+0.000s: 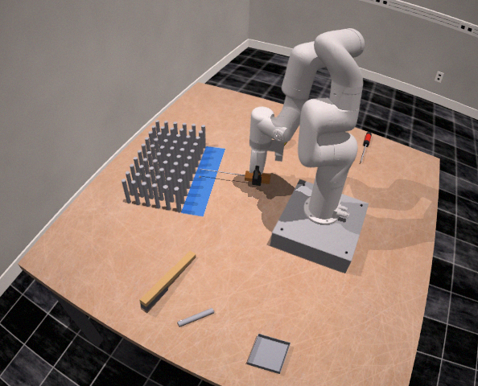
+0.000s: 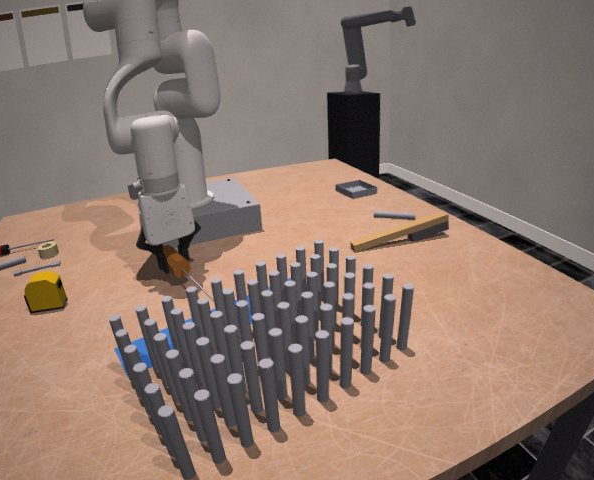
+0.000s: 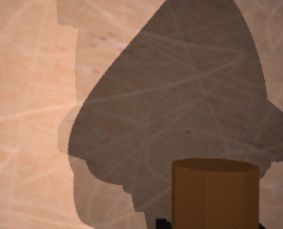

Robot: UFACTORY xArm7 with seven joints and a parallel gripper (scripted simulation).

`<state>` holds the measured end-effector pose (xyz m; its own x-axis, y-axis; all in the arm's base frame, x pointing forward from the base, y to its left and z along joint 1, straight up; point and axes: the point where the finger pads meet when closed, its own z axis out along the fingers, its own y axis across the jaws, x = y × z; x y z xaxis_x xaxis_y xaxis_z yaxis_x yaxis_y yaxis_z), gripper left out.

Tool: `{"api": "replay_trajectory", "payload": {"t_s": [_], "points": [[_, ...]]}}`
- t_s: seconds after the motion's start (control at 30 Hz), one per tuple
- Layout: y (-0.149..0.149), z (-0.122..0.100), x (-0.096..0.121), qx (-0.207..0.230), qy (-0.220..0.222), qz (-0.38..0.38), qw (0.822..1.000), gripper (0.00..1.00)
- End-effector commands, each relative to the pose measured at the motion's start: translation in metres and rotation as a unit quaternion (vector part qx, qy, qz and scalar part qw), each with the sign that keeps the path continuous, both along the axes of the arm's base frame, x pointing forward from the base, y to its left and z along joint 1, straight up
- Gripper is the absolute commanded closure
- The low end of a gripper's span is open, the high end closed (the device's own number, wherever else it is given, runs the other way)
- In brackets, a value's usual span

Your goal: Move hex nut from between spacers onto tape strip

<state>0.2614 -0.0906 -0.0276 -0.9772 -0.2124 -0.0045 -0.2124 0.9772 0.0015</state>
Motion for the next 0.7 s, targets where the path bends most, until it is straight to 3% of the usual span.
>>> {"api": "replay_trajectory", "payload": {"t_s": [0.0,0.67], "points": [[-0.006,0.000,0.002,0.000,-0.001,0.000,1.000,1.00],[-0.037,0.001,0.009,0.000,-0.001,0.000,1.000,1.00]]}}
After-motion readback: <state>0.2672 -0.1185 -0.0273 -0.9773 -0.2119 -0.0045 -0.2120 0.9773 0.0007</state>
